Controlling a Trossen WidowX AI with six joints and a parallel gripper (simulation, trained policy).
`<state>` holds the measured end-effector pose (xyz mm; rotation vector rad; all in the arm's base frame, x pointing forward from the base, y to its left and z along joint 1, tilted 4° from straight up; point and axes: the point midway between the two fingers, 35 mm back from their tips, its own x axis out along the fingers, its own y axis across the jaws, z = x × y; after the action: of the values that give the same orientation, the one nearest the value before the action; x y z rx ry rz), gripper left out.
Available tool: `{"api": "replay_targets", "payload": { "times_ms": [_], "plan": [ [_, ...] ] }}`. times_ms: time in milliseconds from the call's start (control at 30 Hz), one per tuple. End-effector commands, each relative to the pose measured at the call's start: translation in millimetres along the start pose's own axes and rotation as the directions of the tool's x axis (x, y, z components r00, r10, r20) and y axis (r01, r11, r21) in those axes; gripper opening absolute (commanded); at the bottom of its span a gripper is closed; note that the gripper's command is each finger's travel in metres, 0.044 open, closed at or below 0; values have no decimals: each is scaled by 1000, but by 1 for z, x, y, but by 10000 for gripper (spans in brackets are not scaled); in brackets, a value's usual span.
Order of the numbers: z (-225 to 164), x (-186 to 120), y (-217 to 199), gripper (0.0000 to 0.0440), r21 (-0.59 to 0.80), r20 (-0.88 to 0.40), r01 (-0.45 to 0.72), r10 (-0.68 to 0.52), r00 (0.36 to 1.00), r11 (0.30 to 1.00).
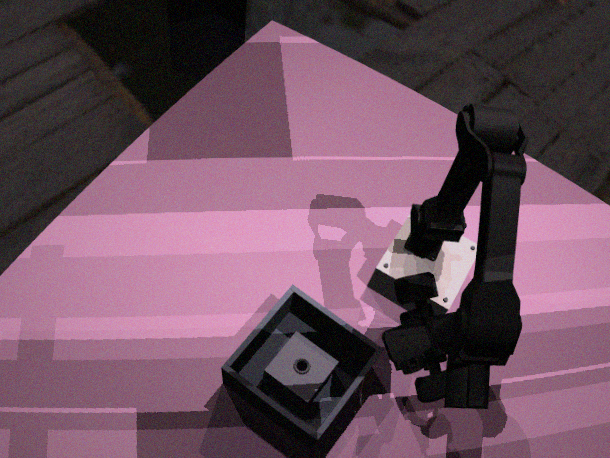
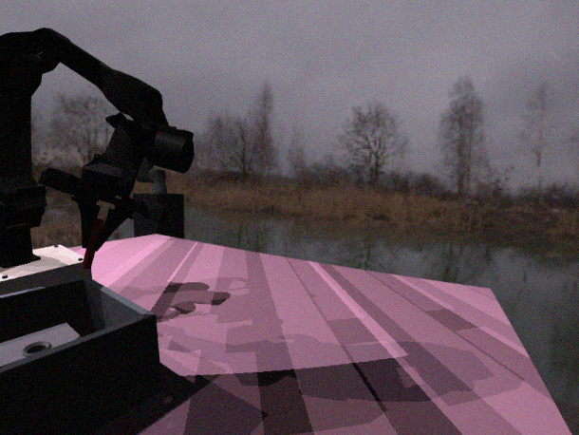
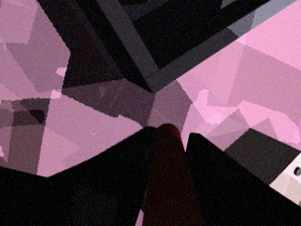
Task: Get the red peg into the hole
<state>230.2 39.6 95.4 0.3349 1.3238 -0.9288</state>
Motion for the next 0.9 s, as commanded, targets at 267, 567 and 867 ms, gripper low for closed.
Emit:
{"api": "replay_targets", "payload": {
  "times_ms": [267, 567, 867],
  "plan": [
    [49, -4, -3, 0, 119, 17, -36, 34, 999, 992],
    [90, 9, -6, 0, 175, 10, -54, 53, 999, 983],
    [127, 29, -8, 0, 184, -11, -79, 82, 997, 980]
  ]
}}
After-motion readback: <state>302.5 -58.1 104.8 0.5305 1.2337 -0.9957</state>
